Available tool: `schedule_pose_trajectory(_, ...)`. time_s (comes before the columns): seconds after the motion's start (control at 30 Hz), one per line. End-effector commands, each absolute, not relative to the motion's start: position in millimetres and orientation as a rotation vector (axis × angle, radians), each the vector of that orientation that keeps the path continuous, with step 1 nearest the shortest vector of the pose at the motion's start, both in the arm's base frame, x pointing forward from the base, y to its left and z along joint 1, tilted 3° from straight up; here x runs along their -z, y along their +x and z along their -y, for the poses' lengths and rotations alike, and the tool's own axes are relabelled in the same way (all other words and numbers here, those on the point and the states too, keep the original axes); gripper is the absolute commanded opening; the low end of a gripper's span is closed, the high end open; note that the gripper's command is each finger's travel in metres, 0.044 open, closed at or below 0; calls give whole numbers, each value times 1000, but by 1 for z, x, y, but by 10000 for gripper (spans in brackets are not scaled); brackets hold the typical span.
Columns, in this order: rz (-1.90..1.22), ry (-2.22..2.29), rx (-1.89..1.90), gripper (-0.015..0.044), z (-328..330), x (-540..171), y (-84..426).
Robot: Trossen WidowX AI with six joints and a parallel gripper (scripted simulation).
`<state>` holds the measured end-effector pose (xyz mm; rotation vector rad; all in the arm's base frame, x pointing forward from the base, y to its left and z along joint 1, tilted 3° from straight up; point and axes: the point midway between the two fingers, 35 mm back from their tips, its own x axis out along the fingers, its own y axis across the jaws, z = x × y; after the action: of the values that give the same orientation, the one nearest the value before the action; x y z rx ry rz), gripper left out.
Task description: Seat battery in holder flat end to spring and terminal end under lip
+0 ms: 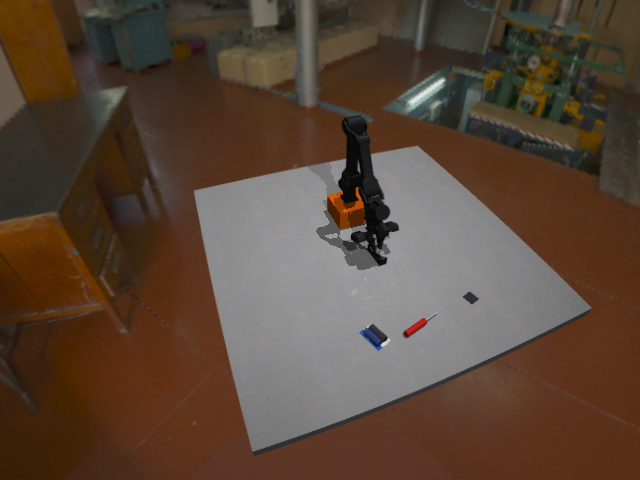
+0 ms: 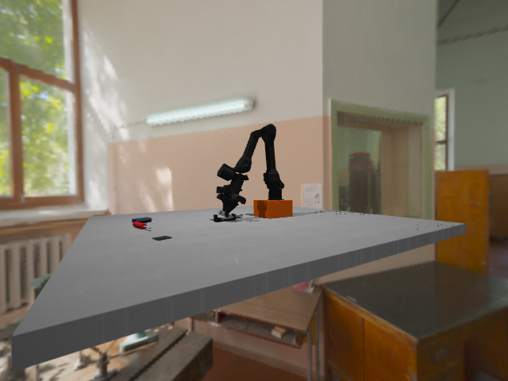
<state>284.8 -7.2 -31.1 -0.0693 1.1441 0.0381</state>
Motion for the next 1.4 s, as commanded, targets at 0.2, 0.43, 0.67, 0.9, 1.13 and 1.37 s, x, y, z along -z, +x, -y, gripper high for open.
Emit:
schedule_pose_trajectory(0.2,-1229,-72,-34,67,8,38,283)
schedule_pose_trajectory(0.43,-1269,-72,-33,67,8,39,284)
schedule_pose_trajectory(0.67,-1309,-72,-32,67,8,40,286)
schedule_pose_trajectory(0.9,-1349,-72,-32,67,8,41,287)
schedule_pose_trajectory(1.13,-1389,-73,-31,67,8,42,288)
schedule_pose_trajectory(1.37,-1430,-73,-31,67,8,42,289)
